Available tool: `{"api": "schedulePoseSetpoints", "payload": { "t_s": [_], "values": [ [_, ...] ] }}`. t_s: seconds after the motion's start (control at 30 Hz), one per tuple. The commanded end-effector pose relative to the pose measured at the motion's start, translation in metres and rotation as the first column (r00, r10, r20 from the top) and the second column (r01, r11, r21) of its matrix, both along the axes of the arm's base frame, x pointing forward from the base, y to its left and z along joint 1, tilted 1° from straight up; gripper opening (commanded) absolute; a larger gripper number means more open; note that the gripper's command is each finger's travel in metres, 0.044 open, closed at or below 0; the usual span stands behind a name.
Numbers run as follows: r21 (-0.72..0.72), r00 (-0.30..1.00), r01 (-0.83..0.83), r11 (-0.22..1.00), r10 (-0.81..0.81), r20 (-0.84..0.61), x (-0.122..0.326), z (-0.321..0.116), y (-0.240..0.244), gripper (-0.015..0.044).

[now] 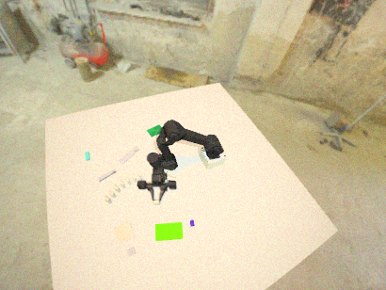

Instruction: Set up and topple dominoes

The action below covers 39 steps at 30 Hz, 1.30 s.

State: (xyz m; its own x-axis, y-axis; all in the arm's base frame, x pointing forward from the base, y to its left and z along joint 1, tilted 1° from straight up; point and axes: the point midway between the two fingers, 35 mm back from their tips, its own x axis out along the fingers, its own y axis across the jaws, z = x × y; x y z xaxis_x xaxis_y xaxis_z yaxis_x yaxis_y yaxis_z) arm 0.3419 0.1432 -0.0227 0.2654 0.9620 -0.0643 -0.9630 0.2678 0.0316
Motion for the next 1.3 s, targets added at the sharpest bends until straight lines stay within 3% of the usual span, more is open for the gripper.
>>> {"api": "schedulePoseSetpoints", "payload": {
  "t_s": [0.0, 0.4, 0.53, 0.7, 0.97, 1.27],
  "values": [
    [0.000, 1.000, -0.004, 1.000, 0.004, 0.009, 0.000, 0.000, 0.000, 0.0133],
    [0.000, 1.000, -0.004, 1.000, 0.004, 0.009, 0.000, 0.000, 0.000, 0.0440],
    [0.000, 1.000, -0.004, 1.000, 0.004, 0.008, 0.001, 0.007, 0.000, 0.0440],
    [0.000, 1.000, 0.000, 1.000, 0.000, 0.003, 0.001, 0.048, 0.001, 0.0440],
    [-0.012, 1.000, 0.020, 1.000, -0.020, -0.015, 0.009, 0.048, 0.003, 0.0440],
    [-0.340, 0.947, 0.178, 0.924, -0.254, -0.196, 0.088, 0.029, 0.035, 0.0440]
  ]
}}
